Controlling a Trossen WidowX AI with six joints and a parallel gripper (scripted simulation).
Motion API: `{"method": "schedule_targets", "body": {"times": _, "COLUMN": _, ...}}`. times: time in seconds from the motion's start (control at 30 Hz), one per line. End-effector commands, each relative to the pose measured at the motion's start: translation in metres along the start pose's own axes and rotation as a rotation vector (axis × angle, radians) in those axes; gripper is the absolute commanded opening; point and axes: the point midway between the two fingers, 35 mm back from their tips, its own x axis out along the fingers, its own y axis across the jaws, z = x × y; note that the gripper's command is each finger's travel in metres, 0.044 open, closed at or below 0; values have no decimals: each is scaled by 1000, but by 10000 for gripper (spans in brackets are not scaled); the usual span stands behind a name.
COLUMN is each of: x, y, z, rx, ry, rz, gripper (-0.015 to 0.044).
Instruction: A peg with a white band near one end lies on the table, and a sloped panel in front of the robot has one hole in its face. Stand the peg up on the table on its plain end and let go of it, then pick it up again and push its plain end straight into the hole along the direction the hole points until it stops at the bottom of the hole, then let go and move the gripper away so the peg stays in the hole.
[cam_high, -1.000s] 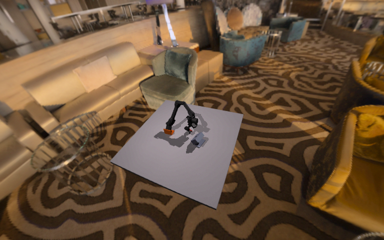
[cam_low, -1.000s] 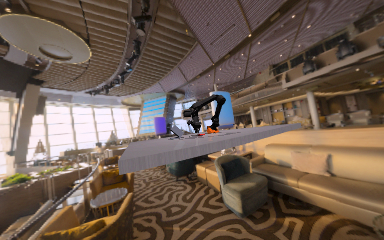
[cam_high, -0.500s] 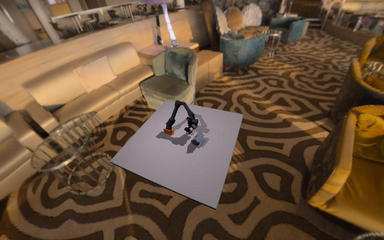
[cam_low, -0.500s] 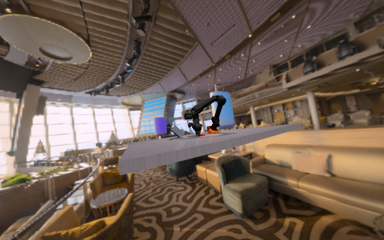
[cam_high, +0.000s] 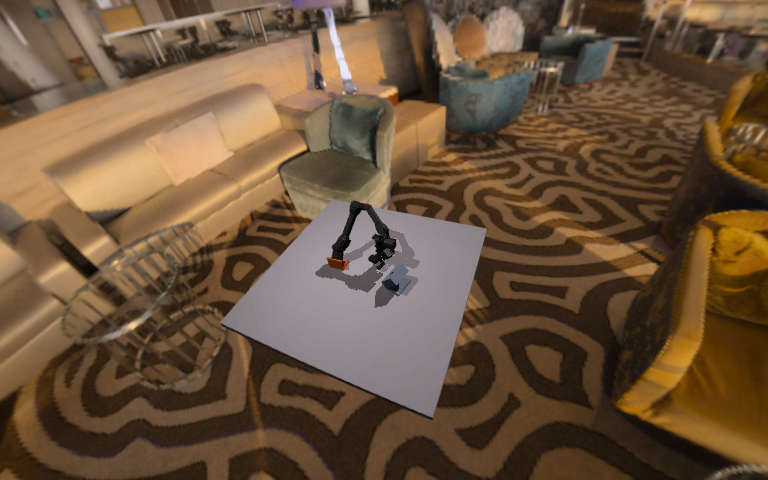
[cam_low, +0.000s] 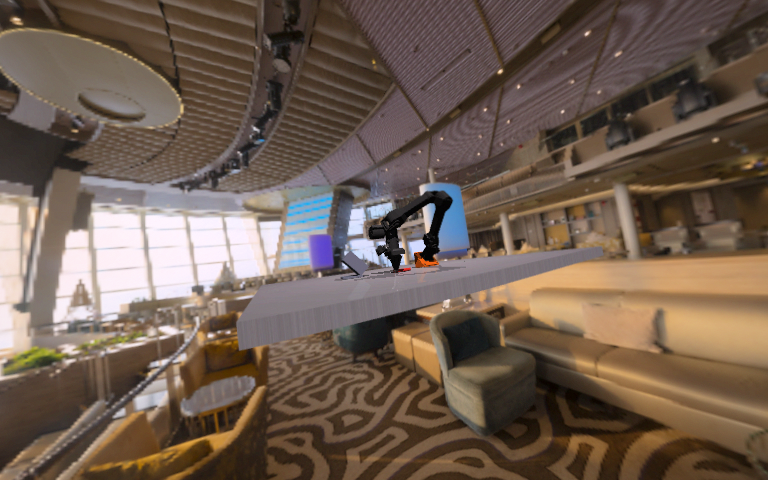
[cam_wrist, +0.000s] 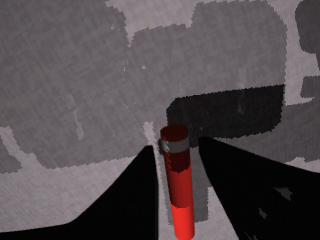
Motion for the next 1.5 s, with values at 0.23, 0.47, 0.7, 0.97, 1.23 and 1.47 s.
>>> {"method": "schedule_targets", "body": {"times": 0.23, "x": 0, "y": 0, "z": 0, "rx": 5, "ry": 0, "rz": 3, "gripper": 77}}
{"method": "schedule_targets", "body": {"times": 0.47, "x": 0, "y": 0, "z": 0, "rx": 5, "ry": 0, "rz": 3, "gripper": 49}}
{"method": "schedule_targets", "body": {"times": 0.7, "x": -3, "y": 0, "z": -2, "rx": 1, "ry": -42, "rz": 0, "gripper": 49}}
{"method": "schedule_targets", "body": {"times": 0.97, "x": -7, "y": 0, "z": -4, "rx": 1, "ry": -112, "rz": 0, "gripper": 49}}
{"method": "schedule_targets", "body": {"times": 1.23, "x": -12, "y": 0, "z": -7, "rx": 2, "ry": -181, "rz": 0, "gripper": 49}}
{"method": "schedule_targets", "body": {"times": 1.47, "x": -15, "y": 0, "z": -10, "rx": 2, "ry": -242, "rz": -1, "gripper": 49}}
